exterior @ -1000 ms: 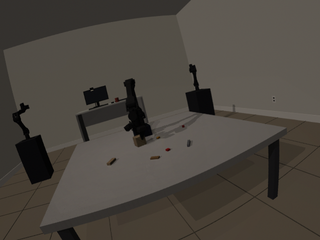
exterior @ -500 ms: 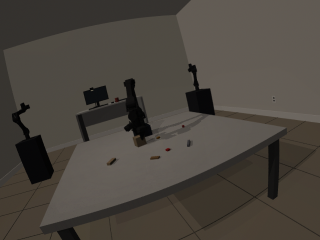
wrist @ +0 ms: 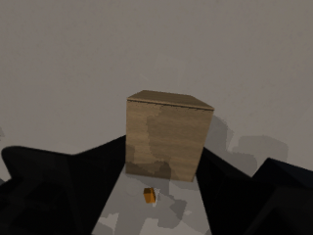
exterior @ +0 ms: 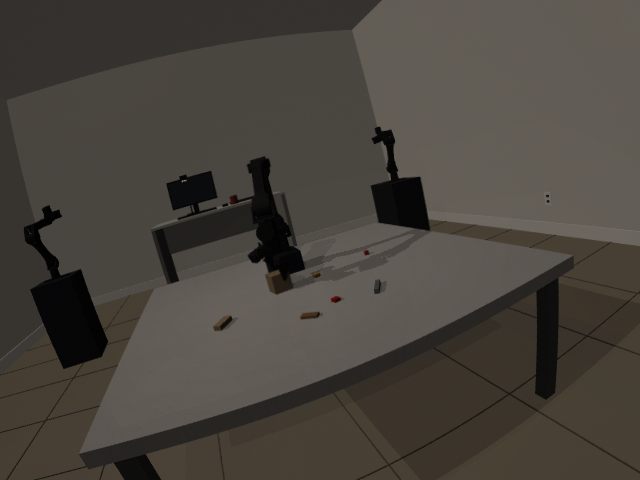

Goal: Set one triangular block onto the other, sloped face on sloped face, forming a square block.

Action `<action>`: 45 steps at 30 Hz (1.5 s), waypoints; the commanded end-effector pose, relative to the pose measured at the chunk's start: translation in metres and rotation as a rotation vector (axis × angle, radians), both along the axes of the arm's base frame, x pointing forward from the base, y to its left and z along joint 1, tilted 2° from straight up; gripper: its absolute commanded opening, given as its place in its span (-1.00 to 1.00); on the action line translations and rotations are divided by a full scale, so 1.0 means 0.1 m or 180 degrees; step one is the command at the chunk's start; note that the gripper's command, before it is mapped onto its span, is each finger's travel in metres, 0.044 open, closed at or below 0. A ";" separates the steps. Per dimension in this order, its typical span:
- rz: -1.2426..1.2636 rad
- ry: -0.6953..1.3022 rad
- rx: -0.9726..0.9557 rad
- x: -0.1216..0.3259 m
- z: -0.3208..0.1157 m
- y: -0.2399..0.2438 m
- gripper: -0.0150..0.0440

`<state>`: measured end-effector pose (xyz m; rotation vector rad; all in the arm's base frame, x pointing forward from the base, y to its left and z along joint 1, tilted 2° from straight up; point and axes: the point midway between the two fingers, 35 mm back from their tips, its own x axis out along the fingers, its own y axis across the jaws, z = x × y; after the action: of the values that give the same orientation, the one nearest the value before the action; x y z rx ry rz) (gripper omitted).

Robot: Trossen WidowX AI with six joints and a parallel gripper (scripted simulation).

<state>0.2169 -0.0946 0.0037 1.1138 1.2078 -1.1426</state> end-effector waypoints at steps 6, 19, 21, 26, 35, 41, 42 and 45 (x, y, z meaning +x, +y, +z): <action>0.0000 -0.0001 0.0000 0.00 0.00 0.00 0.84; 0.0000 -0.0004 -0.0001 0.06 0.50 0.00 1.00; 0.0000 -0.0004 -0.0001 0.03 0.85 0.02 1.00; 0.0000 -0.0002 0.0000 -0.02 1.11 0.05 1.00; 0.0016 -0.0077 -0.0030 0.03 1.09 0.02 1.00; 0.0016 -0.0077 -0.0030 0.03 1.09 0.02 1.00; 0.0016 -0.0077 -0.0030 0.03 1.09 0.02 1.00; 0.0016 -0.0077 -0.0030 0.03 1.09 0.02 1.00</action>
<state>0.2193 -0.0919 0.1126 1.1134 1.1887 -1.1289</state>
